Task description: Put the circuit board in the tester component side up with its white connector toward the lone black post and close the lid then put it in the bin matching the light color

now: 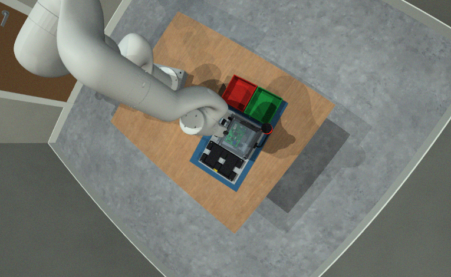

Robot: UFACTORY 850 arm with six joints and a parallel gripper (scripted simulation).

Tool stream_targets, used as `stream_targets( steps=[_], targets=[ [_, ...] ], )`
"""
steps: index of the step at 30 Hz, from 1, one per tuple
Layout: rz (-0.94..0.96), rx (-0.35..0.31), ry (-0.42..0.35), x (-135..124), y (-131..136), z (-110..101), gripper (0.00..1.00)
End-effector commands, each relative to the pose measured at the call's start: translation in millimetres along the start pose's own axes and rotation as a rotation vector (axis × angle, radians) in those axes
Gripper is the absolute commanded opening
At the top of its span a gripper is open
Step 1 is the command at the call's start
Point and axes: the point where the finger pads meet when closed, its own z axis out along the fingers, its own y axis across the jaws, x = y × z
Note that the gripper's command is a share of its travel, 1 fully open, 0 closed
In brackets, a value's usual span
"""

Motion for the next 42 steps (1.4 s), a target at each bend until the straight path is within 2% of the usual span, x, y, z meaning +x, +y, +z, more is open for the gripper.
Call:
stream_targets(
  steps=[1,11,21,22,42],
  targets=[
    [0.000,-0.002,-0.002,0.0,11.9,-17.1,0.00],
    [0.000,-0.002,-0.002,0.0,23.3,-31.3,0.00],
    [0.000,-0.002,-0.002,0.0,24.4,-32.7,0.00],
    [0.000,-0.002,-0.002,0.0,24.4,-32.7,0.28],
    [0.000,-0.002,-0.002,0.0,24.4,-32.7,0.28]
  ],
)
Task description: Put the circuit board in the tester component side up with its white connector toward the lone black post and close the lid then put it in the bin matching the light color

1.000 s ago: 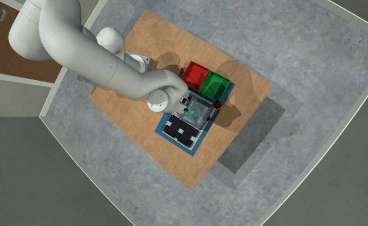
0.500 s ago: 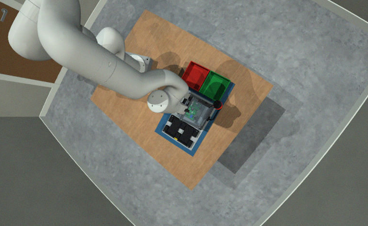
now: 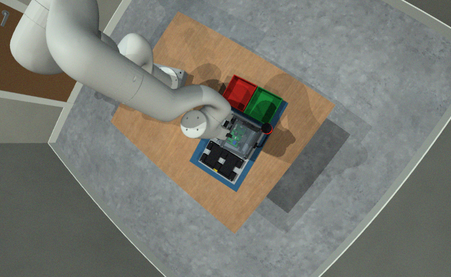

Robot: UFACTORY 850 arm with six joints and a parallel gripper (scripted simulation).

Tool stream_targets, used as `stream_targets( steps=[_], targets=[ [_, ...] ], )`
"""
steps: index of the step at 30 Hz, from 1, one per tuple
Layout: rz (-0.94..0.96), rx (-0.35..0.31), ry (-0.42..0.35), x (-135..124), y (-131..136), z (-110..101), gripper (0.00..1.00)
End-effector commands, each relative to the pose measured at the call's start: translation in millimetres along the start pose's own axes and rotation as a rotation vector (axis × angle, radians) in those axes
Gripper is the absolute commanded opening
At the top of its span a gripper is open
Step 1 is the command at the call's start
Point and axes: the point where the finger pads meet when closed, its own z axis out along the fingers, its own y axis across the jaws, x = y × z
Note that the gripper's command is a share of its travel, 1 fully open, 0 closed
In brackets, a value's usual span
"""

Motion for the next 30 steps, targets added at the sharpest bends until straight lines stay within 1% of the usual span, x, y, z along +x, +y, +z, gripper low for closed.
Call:
stream_targets(
  steps=[1,30],
  targets=[
    [0.000,-0.002,0.000,-0.1,0.8,-0.6,0.28],
    [0.000,-0.002,0.000,-0.1,0.5,1.8,0.28]
  ],
)
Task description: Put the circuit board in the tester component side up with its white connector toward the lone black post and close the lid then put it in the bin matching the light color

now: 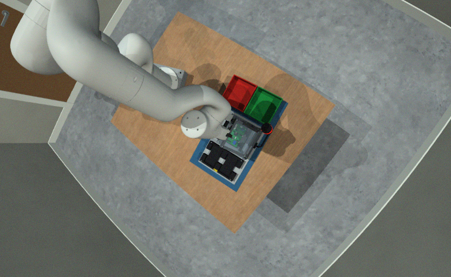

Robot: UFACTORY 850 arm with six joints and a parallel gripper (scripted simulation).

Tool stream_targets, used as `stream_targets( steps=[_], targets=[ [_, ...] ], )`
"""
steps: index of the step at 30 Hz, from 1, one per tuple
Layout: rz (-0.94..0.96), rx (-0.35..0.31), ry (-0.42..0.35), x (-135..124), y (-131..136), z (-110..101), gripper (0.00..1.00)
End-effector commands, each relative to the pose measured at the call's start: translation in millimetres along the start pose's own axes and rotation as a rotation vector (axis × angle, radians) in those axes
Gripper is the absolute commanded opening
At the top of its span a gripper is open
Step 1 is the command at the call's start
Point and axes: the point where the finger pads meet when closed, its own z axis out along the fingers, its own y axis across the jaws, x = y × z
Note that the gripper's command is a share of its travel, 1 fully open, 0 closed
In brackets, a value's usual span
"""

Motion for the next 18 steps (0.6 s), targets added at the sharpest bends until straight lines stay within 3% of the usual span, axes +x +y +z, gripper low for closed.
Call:
stream_targets(
  steps=[1,14,15,18],
  targets=[
    [0.000,-0.002,0.000,-0.1,0.7,0.6,0.28],
    [0.000,-0.002,0.000,-0.1,0.6,1.0,0.28],
    [0.000,-0.002,0.000,-0.1,0.6,1.0,0.00],
    [0.000,-0.002,0.000,-0.1,0.6,1.0,0.00]
  ],
)
